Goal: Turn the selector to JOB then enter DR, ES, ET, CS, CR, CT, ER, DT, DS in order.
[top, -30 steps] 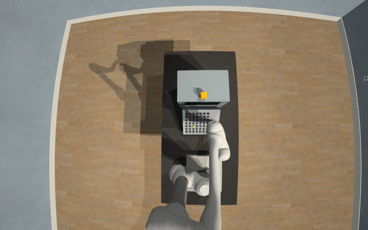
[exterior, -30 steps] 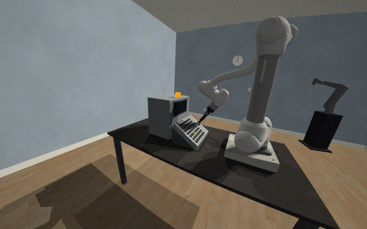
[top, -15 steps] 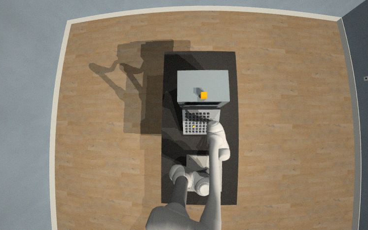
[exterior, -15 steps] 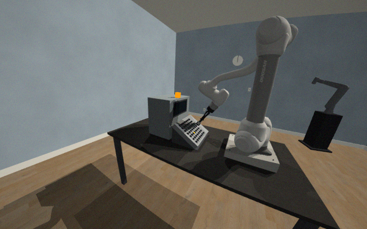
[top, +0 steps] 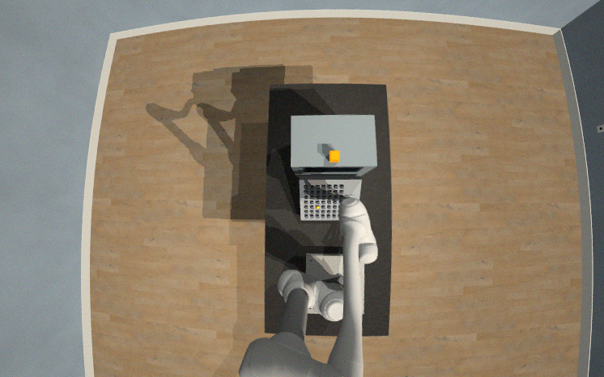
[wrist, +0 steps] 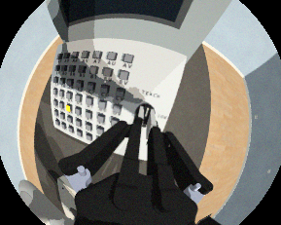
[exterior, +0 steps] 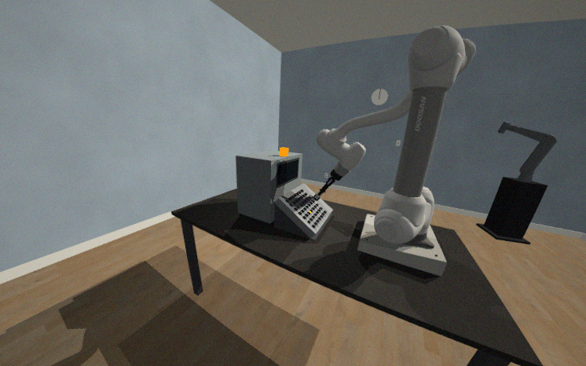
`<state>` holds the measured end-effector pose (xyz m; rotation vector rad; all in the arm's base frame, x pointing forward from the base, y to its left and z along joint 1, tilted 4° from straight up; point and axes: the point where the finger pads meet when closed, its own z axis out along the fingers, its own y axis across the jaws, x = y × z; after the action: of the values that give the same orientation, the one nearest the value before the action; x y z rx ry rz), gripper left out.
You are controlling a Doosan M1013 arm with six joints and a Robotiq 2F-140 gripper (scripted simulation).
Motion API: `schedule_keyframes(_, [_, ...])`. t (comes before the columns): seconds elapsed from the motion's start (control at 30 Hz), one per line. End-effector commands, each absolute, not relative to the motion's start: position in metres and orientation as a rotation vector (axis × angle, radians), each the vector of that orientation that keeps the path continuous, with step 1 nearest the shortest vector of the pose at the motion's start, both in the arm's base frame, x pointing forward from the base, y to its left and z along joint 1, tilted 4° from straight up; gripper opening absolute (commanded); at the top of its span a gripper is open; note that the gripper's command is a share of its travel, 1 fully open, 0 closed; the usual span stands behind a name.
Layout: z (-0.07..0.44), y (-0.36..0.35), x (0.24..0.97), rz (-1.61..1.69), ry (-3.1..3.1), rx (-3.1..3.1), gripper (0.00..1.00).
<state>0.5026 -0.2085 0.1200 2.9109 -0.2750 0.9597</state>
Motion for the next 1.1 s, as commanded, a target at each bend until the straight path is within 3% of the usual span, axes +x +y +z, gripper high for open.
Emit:
schedule_keyframes(0.0, [0.12,-0.2085,0.5026,0.96,-0.275,2.911,0.0])
schedule_keyframes(1.07, [0.12,-0.2085,0.5026,0.978,-0.487,2.924,0.0])
